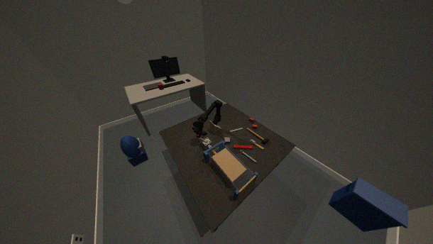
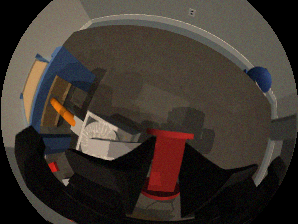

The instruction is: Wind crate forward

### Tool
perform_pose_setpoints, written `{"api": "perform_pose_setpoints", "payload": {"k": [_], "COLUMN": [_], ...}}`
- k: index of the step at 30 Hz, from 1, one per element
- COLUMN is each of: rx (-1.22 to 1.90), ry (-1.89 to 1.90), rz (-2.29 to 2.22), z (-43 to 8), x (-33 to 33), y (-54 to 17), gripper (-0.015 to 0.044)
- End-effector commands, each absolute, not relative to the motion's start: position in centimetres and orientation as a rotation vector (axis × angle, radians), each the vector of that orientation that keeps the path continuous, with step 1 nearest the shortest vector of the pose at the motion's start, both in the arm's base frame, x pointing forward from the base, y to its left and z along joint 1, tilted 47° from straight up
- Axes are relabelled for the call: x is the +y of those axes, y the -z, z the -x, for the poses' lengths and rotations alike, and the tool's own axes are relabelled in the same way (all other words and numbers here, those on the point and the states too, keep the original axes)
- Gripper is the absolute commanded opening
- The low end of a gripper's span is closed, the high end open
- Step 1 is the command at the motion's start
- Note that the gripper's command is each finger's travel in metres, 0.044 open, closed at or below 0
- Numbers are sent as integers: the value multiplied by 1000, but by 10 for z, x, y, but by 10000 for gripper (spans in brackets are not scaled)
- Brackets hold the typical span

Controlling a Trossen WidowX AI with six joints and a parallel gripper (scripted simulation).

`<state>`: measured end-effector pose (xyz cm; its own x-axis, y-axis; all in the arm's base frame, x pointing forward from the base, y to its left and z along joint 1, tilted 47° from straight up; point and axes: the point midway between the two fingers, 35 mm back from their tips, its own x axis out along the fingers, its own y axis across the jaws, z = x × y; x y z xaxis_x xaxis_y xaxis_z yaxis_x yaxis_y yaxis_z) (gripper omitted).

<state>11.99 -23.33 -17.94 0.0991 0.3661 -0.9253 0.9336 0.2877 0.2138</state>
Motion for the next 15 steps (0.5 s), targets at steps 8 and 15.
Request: {"api": "perform_pose_setpoints", "payload": {"k": [8, 15], "rx": [1458, 1457], "ry": [652, 652], "rz": [-1265, -1265], "z": [-136, -144], "x": [-244, -249], "y": [192, 197], "gripper": [0, 0]}}
